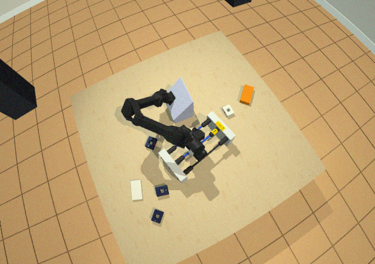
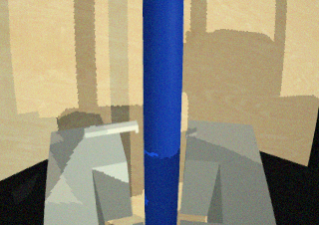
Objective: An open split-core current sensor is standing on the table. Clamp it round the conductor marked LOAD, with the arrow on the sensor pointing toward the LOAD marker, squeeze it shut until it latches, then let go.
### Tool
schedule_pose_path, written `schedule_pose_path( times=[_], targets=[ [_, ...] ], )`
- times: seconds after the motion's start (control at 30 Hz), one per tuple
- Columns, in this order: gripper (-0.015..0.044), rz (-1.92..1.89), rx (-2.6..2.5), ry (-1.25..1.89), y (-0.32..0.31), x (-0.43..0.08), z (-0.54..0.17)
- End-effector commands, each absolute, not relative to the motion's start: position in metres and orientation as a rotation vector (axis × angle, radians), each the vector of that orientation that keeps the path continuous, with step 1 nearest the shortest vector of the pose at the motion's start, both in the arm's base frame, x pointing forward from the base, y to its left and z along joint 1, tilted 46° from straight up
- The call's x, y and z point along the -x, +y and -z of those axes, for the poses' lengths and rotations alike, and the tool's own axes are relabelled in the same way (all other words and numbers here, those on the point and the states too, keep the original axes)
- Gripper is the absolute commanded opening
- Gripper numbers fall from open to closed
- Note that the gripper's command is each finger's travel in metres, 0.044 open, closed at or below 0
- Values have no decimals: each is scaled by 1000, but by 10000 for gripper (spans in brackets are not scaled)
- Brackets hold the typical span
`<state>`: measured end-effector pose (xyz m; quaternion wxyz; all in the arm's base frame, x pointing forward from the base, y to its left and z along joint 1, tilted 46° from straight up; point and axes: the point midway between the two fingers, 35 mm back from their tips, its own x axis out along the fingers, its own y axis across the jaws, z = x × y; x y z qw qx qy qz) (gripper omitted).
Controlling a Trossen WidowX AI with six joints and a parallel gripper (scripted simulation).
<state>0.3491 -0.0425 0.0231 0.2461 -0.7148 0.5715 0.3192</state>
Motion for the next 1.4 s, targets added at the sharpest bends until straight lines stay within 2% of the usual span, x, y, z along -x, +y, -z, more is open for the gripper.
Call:
schedule_pose_path(
  times=[0.0,1.37],
  targets=[
    [0,-836,1969,1552,-44,-352,-32],
    [0,-871,1950,1559,-43,-349,-23]
  ],
)
